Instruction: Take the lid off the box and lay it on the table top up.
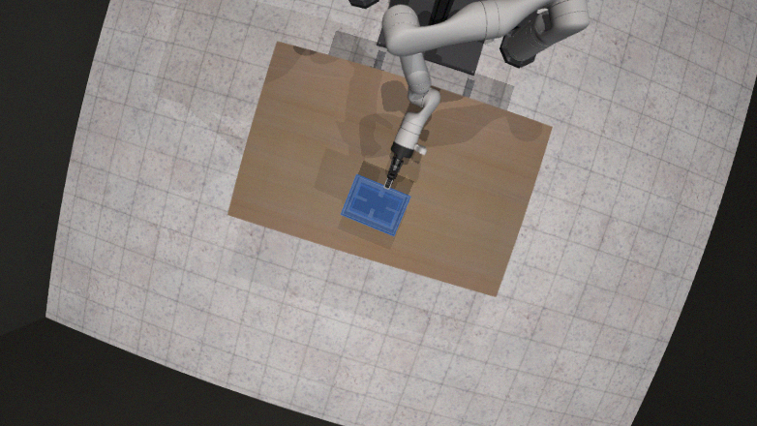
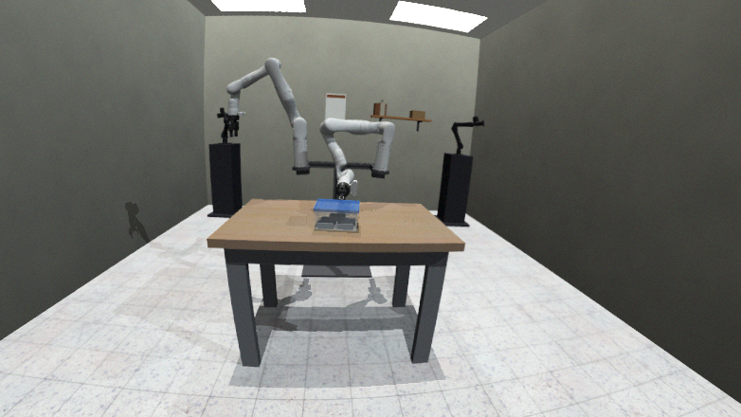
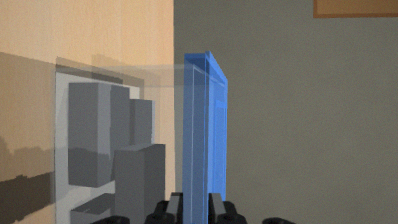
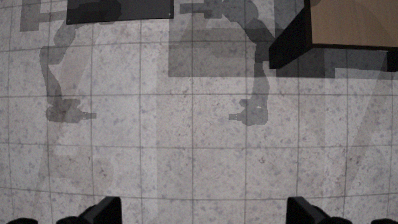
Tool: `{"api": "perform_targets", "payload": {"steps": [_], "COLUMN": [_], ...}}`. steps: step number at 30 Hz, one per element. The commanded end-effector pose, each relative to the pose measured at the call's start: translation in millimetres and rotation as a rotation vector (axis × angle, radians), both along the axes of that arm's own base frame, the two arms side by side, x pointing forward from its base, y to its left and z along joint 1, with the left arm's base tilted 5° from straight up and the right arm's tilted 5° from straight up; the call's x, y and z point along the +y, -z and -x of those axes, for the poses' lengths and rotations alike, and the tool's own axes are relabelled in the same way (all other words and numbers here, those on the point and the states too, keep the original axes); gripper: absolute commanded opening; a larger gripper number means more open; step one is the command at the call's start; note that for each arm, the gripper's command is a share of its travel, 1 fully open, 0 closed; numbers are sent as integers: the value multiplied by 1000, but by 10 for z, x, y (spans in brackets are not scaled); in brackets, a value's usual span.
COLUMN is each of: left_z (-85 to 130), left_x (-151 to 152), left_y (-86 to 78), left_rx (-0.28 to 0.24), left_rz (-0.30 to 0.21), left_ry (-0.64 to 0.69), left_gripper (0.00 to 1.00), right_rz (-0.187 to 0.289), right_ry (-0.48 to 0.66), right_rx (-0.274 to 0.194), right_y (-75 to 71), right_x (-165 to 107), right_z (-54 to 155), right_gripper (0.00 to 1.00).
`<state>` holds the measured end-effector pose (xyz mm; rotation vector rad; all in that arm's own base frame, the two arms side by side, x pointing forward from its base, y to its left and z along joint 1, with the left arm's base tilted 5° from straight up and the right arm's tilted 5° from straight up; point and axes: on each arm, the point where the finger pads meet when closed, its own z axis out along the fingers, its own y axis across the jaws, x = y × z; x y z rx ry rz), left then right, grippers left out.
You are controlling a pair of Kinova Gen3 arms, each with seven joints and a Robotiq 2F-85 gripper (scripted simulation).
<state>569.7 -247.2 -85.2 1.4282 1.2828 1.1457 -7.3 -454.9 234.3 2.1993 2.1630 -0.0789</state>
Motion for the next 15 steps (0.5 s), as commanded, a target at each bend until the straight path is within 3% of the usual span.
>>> {"api": "perform_targets", "payload": {"steps": [1, 15], "left_z": [-5, -6], "left_x": [-6, -8], "left_y": [-23, -50], "left_rx": [4, 21], "left_rz": [1, 0], "left_ry": [0, -2], "left_gripper": [233, 233], "right_rz": [2, 2], "right_ry": [0, 0], "right_rx": [0, 0], "right_y": [-8, -8], "right_x": [-3, -3], "right_z": [1, 1], "right_gripper": [1000, 1000]}}
